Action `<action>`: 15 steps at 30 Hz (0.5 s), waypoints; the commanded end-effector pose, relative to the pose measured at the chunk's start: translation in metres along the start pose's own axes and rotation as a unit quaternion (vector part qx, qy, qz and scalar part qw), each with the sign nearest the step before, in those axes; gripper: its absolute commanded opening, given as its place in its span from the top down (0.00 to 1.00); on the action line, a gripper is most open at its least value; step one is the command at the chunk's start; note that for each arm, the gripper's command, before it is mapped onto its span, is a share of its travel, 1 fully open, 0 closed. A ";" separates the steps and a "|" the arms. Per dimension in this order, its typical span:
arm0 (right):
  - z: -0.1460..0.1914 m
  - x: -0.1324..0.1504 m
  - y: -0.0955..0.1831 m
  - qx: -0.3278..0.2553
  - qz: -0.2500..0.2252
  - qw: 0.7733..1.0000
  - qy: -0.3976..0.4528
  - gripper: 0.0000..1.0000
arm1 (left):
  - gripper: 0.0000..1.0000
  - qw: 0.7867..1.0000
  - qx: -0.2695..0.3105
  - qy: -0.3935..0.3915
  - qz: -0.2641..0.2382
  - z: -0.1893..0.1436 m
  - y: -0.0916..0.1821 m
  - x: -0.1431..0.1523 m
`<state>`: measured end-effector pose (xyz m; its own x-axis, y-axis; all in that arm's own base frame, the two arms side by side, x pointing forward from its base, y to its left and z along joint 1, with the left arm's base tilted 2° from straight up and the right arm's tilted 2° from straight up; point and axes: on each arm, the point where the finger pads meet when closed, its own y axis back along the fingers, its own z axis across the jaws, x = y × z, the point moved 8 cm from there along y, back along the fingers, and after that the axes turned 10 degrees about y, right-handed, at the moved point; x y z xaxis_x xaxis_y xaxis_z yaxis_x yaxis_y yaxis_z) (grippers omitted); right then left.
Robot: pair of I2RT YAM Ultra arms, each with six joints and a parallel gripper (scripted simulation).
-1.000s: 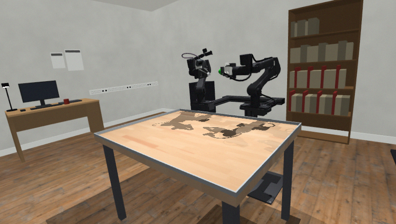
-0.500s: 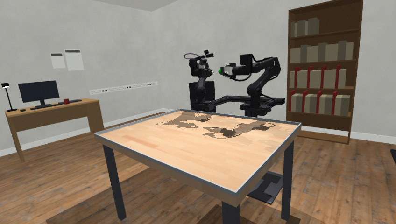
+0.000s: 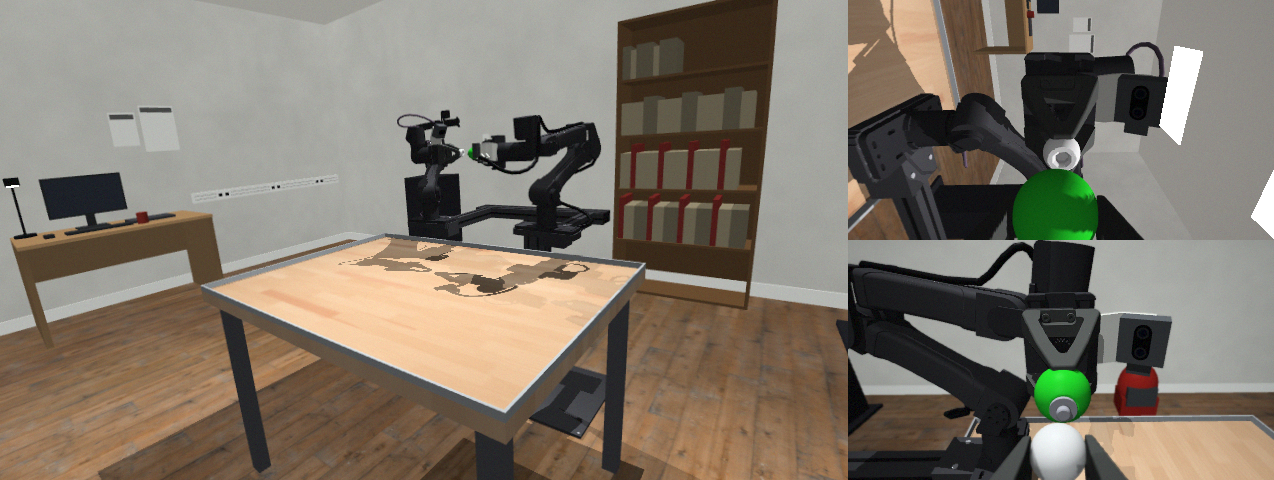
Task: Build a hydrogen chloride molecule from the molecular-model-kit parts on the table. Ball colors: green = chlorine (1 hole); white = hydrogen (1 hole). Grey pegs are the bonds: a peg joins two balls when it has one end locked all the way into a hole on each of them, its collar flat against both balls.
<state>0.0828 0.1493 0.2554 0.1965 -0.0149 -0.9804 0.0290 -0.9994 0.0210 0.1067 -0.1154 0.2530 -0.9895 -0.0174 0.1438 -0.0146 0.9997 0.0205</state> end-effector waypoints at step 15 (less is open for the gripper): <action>-0.005 0.002 -0.005 0.010 0.003 1.000 -0.006 1.00 | 1.00 0.999 0.005 -0.034 0.008 -0.013 -0.002 0.004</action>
<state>0.0851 0.1501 0.2545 0.1903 -0.0209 -0.9815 0.0173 -0.9995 0.0246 0.1067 -0.1154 0.2530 -0.9895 -0.0174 0.1438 -0.0146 0.9997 0.0205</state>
